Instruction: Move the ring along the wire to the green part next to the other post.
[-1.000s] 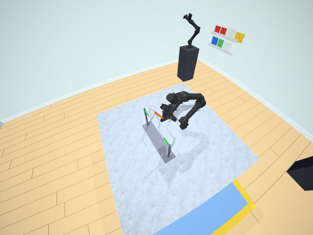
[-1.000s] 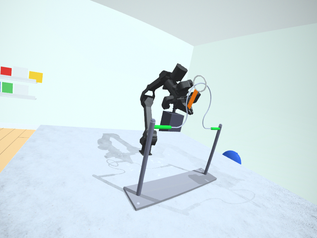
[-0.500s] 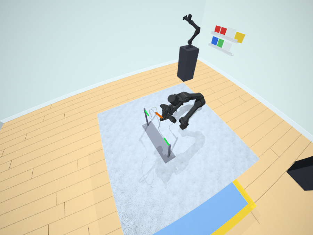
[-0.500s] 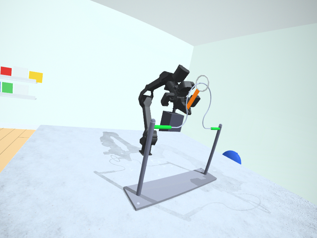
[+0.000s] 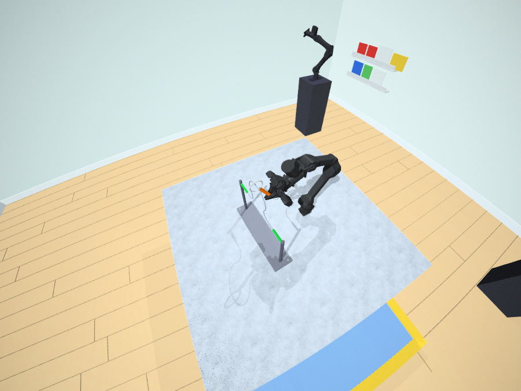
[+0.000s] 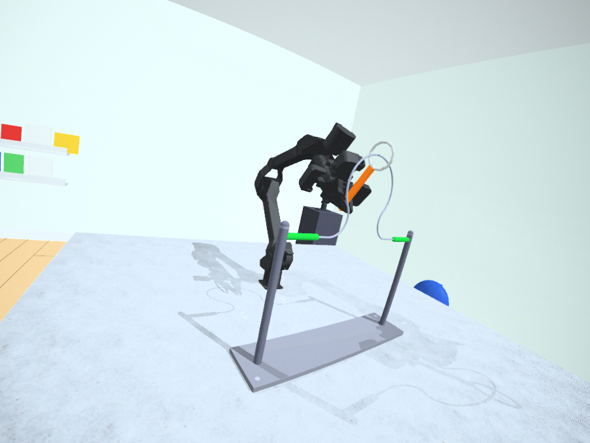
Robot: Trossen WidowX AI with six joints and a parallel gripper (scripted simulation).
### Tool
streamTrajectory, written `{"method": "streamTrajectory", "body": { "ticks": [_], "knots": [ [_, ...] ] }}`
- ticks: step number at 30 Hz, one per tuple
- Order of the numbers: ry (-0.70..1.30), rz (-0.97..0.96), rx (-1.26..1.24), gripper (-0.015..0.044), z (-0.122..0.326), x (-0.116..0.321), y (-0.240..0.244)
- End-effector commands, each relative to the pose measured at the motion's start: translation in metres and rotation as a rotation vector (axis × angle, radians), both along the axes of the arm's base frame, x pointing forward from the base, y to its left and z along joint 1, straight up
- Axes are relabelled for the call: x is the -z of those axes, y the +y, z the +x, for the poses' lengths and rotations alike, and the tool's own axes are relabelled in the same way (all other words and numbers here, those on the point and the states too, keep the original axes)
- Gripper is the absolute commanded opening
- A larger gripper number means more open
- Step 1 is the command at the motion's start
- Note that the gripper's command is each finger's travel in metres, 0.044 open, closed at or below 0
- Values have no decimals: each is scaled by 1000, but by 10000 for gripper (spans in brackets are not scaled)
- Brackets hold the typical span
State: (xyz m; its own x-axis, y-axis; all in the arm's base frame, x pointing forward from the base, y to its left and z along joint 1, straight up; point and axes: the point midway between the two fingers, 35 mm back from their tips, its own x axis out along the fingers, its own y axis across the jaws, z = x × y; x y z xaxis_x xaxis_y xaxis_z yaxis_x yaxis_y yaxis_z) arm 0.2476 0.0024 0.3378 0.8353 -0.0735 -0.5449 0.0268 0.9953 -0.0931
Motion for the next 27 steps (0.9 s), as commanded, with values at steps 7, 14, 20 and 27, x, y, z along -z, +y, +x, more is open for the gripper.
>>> {"method": "streamTrajectory", "body": {
  "ticks": [7,14,20,27],
  "knots": [
    [-14,-155,2,-150,0,0,-7],
    [-24,-252,3,-150,0,0,-10],
    [-33,-336,4,-150,1,-1,-14],
    [-42,-433,4,-150,1,-3,-17]
  ]
}}
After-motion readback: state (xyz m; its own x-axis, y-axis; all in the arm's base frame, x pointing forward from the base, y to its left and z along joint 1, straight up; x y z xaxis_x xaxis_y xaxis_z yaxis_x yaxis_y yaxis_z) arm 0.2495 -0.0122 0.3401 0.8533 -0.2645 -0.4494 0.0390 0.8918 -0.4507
